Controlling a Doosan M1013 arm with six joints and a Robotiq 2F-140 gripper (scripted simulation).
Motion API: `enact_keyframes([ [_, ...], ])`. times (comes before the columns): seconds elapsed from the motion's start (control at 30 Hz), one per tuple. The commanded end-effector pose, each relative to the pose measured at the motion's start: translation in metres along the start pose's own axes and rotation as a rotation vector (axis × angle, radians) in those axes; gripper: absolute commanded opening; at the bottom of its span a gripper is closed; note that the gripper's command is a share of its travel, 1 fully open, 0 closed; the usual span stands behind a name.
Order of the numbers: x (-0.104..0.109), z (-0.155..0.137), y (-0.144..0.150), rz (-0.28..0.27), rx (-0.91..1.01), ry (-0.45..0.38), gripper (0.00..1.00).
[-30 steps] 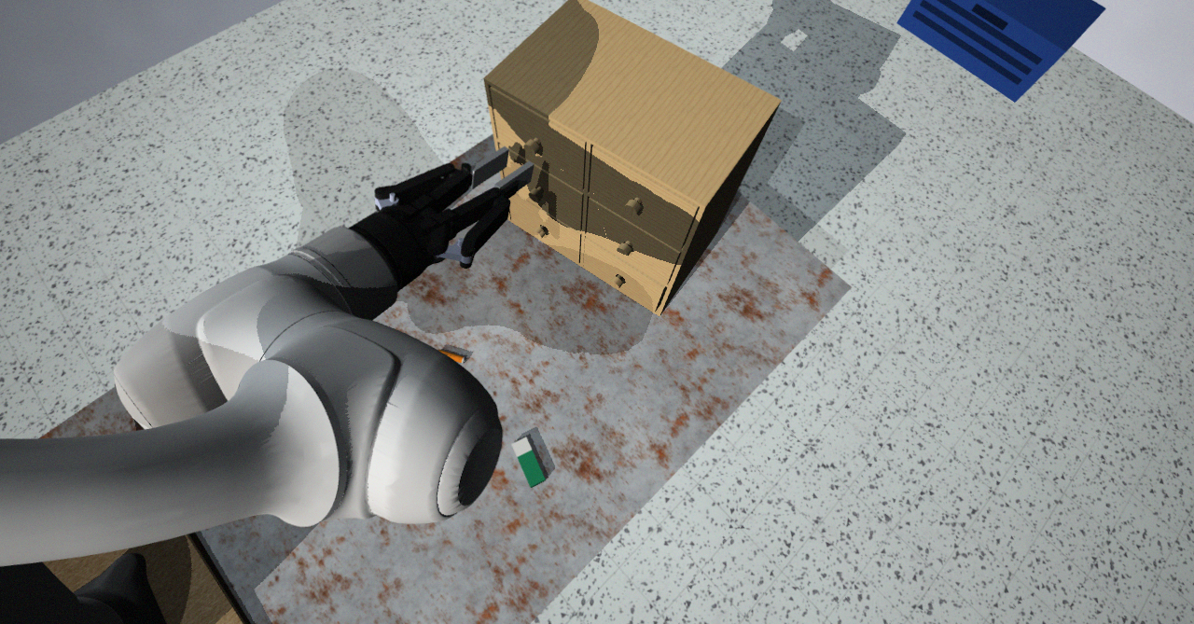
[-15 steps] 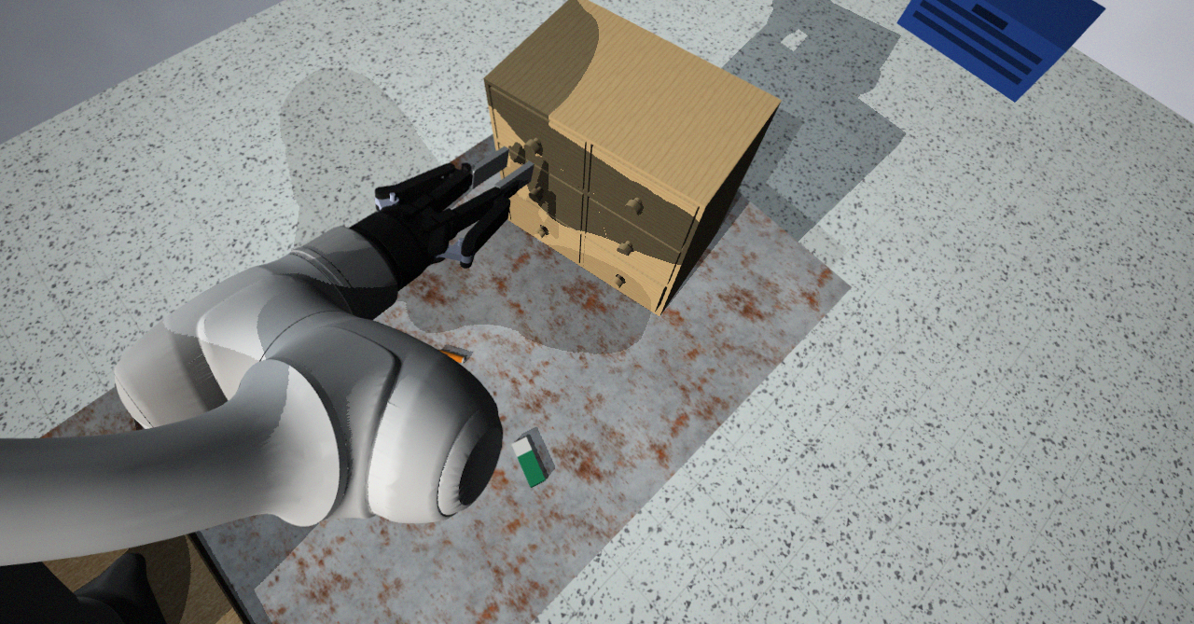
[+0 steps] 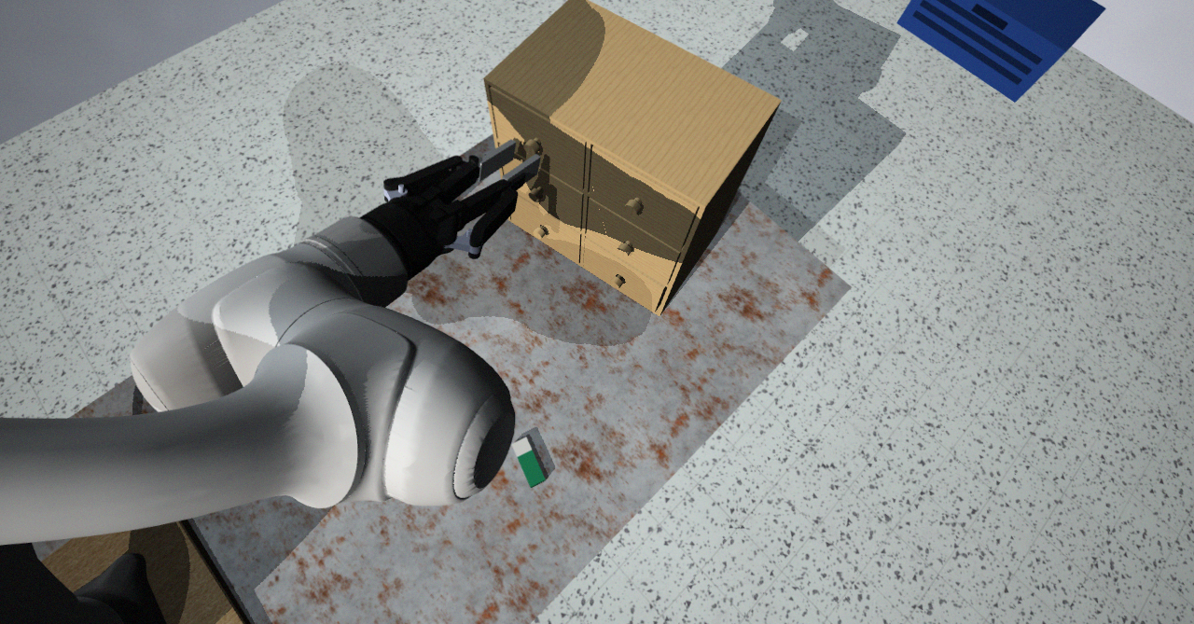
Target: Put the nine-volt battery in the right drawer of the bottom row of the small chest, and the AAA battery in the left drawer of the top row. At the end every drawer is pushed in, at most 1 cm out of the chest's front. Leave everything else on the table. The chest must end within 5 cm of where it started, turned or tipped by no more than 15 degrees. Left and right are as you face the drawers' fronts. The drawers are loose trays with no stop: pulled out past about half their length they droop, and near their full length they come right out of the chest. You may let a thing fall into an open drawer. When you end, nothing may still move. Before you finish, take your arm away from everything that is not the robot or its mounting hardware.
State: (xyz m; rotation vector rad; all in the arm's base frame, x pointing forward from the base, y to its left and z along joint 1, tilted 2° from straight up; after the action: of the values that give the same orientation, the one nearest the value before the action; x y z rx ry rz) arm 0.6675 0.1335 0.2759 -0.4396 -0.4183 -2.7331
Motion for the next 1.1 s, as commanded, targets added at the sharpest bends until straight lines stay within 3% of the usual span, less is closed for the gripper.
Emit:
enact_keyframes([
  [0.0, -0.005, 0.002, 0.000, 0.000, 0.000, 0.000, 0.20],
  [0.47, -0.019, 0.007, 0.002, 0.000, 0.000, 0.000, 0.20],
  [1.07, -0.020, 0.007, 0.002, 0.000, 0.000, 0.000, 0.20],
])
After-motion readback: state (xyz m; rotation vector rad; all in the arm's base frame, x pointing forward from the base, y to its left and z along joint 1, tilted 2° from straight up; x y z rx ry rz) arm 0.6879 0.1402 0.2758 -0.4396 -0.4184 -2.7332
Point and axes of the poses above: the point where the finger pads meet when closed, its own x axis back along the fingers, its own y axis across the jaws, z = x × y, the point moved 6 cm from there along x, back along the fingers, and after that the axes turned 12 degrees about x, right-handed, at the moved point
